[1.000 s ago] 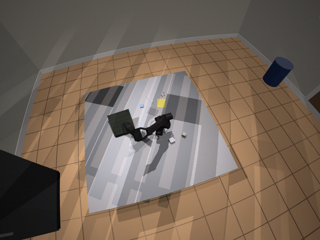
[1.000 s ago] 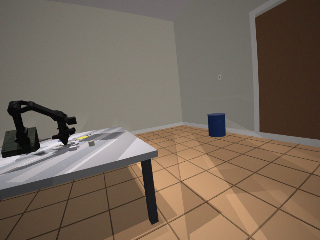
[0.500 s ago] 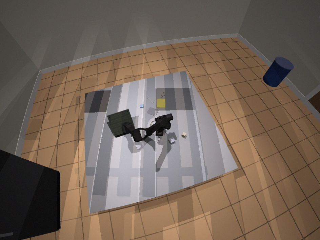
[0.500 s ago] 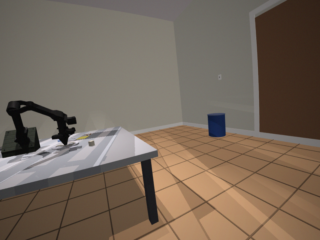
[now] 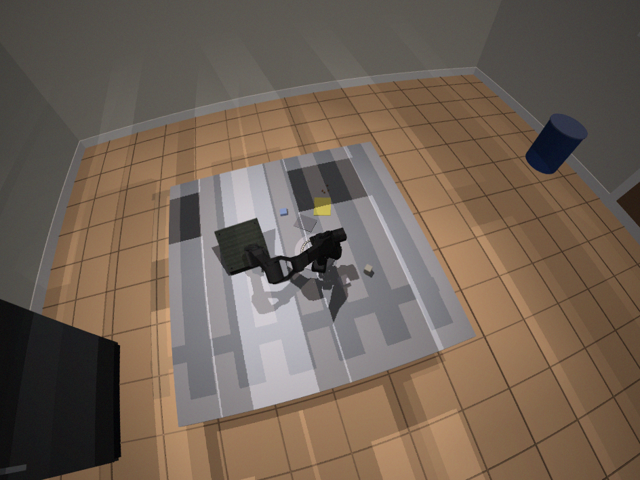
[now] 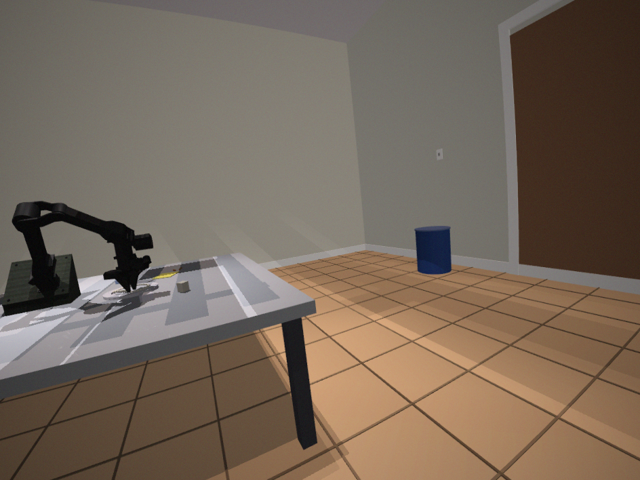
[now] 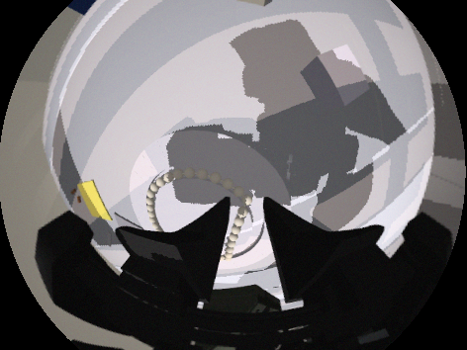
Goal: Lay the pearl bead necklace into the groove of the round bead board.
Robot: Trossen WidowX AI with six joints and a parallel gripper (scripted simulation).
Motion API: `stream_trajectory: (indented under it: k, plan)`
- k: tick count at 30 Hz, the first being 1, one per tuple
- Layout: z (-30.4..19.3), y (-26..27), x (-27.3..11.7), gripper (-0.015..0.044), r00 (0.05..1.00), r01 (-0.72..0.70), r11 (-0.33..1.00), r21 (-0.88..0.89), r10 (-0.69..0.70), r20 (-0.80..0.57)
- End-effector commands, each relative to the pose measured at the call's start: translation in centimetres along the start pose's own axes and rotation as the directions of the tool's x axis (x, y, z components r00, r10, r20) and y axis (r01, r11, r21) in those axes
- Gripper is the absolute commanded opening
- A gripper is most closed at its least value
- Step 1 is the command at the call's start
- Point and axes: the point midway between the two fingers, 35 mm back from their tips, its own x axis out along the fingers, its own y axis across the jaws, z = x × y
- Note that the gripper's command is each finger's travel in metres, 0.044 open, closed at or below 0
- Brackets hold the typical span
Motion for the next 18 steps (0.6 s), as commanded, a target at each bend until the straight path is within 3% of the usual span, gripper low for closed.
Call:
stream_trajectory:
  k: [1,9,18]
  plan:
    - [0.0,0.01,-0.04,0.0236,1.0,0.0,1.0,0.0,0.0,0.0]
    - [-0.06,-0.01,-0.15,0.044,1.0,0.001,1.0,-0.006,-0.001,-0.001]
    - [-0.07,0.0,-0.45,0.044,1.0,0.003,1.0,-0.003,-0.003,0.005]
